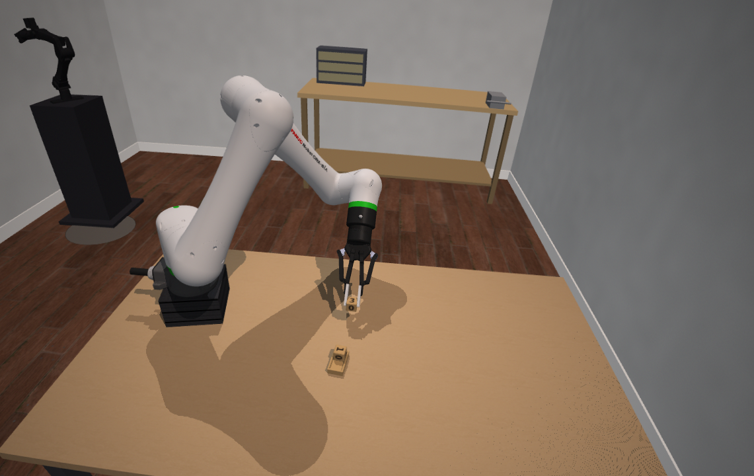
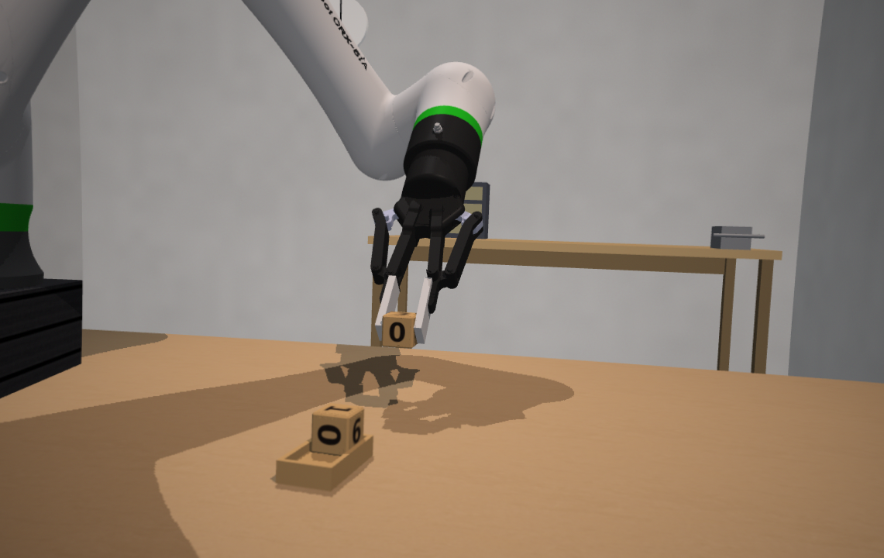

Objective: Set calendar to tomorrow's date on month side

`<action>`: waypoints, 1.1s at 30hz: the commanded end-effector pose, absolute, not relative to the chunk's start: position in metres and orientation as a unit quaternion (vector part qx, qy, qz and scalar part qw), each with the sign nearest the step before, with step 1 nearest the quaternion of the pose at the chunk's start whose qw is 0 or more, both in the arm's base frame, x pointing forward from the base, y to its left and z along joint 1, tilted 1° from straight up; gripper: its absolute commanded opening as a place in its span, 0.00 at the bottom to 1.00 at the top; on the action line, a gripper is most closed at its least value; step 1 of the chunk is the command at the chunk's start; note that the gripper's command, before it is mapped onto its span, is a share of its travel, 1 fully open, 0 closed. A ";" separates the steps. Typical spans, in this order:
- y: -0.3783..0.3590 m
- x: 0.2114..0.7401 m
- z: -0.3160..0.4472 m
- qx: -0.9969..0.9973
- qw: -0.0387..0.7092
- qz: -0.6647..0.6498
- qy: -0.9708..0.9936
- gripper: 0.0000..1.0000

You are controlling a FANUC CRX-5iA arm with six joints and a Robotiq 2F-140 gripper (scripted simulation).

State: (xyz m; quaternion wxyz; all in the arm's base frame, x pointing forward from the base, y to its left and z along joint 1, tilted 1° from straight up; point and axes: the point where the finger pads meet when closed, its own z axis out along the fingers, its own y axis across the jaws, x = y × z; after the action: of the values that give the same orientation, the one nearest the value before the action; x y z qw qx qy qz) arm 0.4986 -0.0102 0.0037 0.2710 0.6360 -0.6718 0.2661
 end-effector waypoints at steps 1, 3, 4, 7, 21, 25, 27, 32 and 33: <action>-0.011 0.498 0.003 0.640 0.262 0.255 -0.676 0.25; -0.012 0.497 0.003 0.646 0.245 0.236 -0.683 0.25; -0.013 0.497 0.003 0.650 0.235 0.225 -0.687 0.25; -0.013 0.498 0.005 0.660 0.200 0.195 -0.697 0.25; -0.018 0.496 0.006 0.674 0.144 0.137 -0.711 0.25; -0.019 0.498 0.008 0.682 0.099 0.100 -0.718 0.25; -0.020 0.498 0.010 0.683 0.089 0.094 -0.719 0.25; -0.022 0.498 0.011 0.683 0.088 0.093 -0.719 0.25; -0.022 0.498 0.010 0.683 0.087 0.091 -0.719 0.25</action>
State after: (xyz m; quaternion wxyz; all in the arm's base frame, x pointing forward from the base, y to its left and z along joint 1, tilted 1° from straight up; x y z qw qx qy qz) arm 0.4980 -0.0215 0.0105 0.0886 0.6832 -0.7188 0.0940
